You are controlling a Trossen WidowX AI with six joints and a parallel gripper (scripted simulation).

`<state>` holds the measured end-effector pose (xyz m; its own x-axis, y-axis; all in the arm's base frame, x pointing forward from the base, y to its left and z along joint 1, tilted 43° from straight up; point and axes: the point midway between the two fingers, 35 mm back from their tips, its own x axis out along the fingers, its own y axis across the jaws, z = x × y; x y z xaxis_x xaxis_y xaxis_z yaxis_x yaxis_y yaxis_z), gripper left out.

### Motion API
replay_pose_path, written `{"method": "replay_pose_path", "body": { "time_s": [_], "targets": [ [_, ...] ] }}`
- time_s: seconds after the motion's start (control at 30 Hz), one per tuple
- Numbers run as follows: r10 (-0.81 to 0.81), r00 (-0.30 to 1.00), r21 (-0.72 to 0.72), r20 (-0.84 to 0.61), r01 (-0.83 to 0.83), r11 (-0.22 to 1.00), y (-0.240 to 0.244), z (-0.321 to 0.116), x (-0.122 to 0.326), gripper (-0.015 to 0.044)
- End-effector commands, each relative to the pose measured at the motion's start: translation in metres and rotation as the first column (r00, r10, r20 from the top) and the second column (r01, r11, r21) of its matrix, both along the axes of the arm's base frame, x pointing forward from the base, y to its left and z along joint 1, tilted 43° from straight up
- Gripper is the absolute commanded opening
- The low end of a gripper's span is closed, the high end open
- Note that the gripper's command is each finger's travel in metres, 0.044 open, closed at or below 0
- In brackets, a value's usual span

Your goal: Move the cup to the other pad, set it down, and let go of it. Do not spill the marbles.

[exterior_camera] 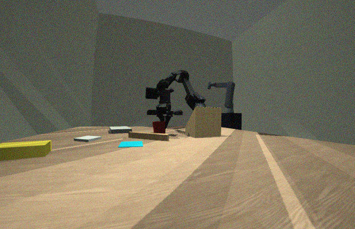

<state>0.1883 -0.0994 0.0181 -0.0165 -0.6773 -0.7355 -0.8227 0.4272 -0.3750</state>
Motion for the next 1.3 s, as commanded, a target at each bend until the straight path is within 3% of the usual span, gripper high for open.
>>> {"method": "replay_pose_path", "body": {
  "time_s": [0.0,0.57,1.27],
  "targets": [
    [0.001,1.0,0.003,0.006,-0.001,1.0,0.006,0.006,0.003,0.0],
    [0.002,1.0,0.001,0.001,-0.002,1.0,0.036,0.035,0.0,0.0],
    [0.002,1.0,-0.003,-0.006,-0.002,1.0,0.035,0.035,-0.003,0.0]
  ]
}}
